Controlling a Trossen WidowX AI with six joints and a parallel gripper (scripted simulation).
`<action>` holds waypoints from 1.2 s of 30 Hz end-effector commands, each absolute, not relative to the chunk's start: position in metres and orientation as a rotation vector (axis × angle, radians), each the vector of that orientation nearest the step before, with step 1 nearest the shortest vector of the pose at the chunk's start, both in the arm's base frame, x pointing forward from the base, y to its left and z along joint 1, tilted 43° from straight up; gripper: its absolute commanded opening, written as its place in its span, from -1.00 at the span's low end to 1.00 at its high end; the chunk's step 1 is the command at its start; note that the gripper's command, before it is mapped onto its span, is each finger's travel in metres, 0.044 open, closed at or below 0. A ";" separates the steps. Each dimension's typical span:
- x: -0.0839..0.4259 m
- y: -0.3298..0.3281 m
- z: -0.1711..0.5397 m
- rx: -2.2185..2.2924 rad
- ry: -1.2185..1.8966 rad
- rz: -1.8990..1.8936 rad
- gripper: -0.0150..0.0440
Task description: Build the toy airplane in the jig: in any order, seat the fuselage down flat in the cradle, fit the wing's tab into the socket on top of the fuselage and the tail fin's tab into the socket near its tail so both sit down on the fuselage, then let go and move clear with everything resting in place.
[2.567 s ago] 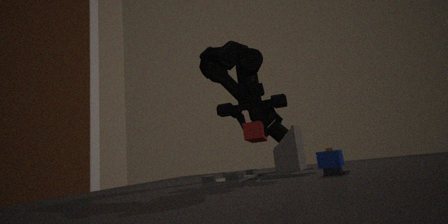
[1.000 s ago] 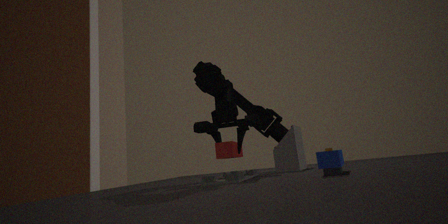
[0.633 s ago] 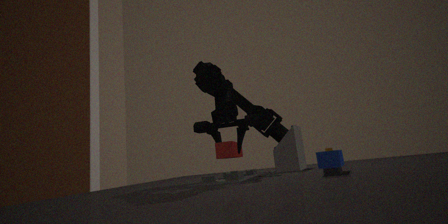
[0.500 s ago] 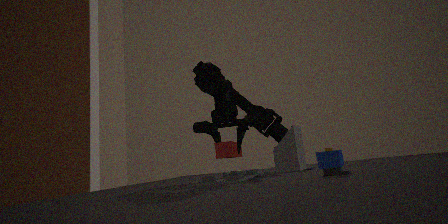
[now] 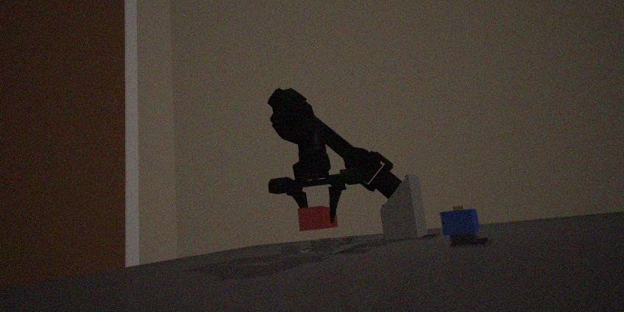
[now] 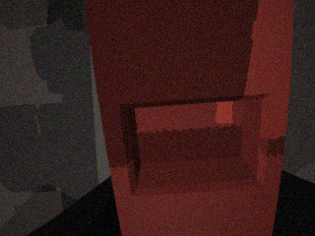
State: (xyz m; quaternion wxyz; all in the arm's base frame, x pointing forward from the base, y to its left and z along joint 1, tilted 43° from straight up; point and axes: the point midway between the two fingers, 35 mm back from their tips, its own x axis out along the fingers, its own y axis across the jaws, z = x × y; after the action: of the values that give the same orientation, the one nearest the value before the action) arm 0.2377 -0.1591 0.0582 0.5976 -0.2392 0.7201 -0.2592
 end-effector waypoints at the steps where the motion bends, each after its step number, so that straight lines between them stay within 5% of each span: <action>1: 0.237 -0.163 0.053 -0.564 1.675 -0.598 0.17; 16: 0.234 -0.172 0.043 -0.565 1.675 -0.599 0.17; 21: 0.233 -0.172 0.044 -0.558 1.673 -0.602 0.06; 26: 0.233 -0.172 0.044 -0.558 1.673 -0.602 -0.39; 36: 0.233 -0.172 0.044 -0.558 1.673 -0.602 0.50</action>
State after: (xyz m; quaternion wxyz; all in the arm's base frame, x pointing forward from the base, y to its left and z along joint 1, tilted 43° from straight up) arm 0.2331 -0.1718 0.0437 0.5961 -0.2402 0.7210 -0.2591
